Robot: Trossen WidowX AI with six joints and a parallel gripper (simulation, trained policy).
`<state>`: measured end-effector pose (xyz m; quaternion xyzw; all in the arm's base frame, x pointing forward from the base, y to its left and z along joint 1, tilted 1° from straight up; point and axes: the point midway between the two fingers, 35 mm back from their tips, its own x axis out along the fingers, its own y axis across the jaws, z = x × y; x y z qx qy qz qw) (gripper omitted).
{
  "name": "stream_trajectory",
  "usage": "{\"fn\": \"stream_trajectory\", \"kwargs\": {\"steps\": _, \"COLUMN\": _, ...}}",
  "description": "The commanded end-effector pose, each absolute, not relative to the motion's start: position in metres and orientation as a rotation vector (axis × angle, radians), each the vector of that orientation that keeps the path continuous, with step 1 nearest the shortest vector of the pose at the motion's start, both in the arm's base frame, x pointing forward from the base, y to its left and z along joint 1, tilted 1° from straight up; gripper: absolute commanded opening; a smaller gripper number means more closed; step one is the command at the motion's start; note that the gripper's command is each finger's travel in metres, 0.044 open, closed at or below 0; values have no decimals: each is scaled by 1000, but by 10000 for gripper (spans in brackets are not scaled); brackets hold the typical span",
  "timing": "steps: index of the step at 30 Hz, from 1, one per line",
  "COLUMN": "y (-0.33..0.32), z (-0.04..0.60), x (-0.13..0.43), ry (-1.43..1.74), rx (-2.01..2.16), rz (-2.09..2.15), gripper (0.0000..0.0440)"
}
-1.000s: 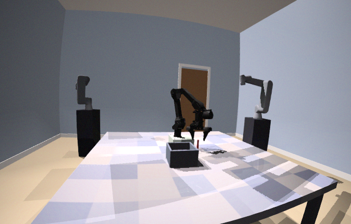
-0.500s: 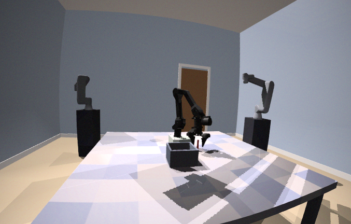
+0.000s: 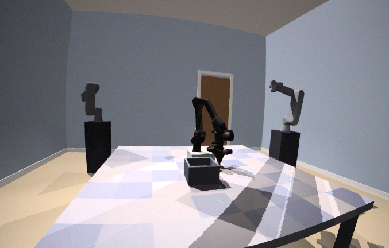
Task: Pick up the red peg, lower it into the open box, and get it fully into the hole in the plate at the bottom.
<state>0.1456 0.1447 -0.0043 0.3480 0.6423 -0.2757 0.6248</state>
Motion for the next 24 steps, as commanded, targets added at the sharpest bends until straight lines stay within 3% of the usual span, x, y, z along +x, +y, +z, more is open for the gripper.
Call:
{"fn": "stream_trajectory", "kwargs": {"steps": 1, "y": 147, "z": 0, "x": 151, "ry": 1479, "rx": 801, "rz": -621, "gripper": 0}}
{"fn": "stream_trajectory", "kwargs": {"steps": 24, "y": 135, "z": 97, "x": 229, "ry": 1252, "rx": 738, "rz": -485, "gripper": 0}}
